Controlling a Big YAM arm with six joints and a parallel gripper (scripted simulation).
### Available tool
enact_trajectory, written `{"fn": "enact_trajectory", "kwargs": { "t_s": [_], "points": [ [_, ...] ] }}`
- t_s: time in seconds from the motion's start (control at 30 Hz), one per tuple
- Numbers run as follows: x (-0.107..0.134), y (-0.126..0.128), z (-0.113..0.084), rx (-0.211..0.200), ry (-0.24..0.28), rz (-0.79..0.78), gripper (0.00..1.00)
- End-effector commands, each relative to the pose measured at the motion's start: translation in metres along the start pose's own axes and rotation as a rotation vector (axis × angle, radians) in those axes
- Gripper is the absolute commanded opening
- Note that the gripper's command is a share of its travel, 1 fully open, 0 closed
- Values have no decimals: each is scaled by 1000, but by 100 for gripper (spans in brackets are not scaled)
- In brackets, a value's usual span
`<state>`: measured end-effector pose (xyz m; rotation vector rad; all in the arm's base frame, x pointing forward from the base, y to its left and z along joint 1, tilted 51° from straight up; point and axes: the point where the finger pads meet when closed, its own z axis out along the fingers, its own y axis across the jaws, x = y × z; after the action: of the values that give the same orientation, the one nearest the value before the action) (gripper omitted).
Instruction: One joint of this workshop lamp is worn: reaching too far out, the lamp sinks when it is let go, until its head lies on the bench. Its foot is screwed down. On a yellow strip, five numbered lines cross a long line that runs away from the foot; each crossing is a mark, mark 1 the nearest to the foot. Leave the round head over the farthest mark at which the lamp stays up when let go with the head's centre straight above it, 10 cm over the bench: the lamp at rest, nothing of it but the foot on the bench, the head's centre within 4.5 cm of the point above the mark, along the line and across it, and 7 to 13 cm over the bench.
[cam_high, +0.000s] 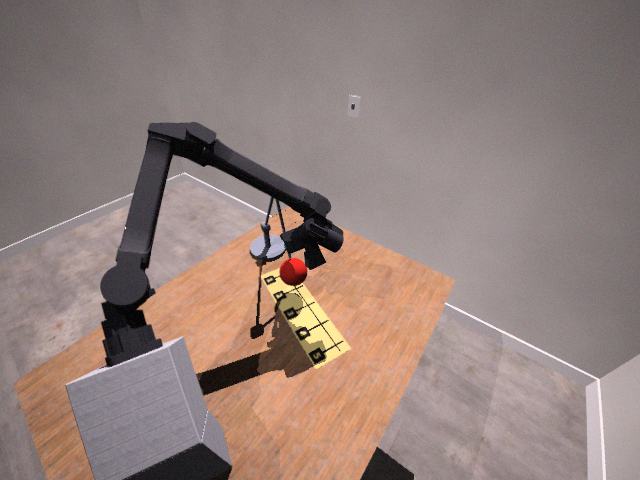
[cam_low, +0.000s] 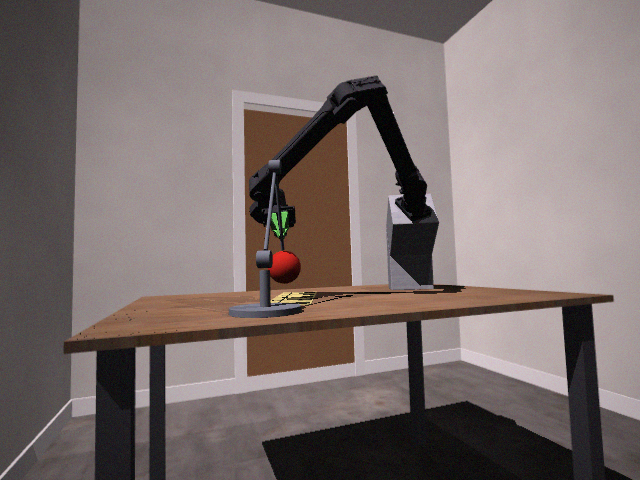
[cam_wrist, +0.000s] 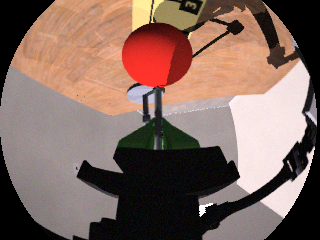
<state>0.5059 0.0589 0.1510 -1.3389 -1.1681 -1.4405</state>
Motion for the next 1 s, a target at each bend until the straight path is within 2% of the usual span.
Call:
{"fn": "enact_trajectory", "kwargs": {
  "t_s": [0.0, 0.2, 0.83, 0.97],
  "points": [
    [-24, 0, -22, -122, -30, 41, 0],
    [-25, 0, -22, -85, -22, 25, 0],
    [-27, 0, -22, -87, -21, 19, 0],
    [-41, -1, -34, -108, -27, 28, 0]
  ]
}}
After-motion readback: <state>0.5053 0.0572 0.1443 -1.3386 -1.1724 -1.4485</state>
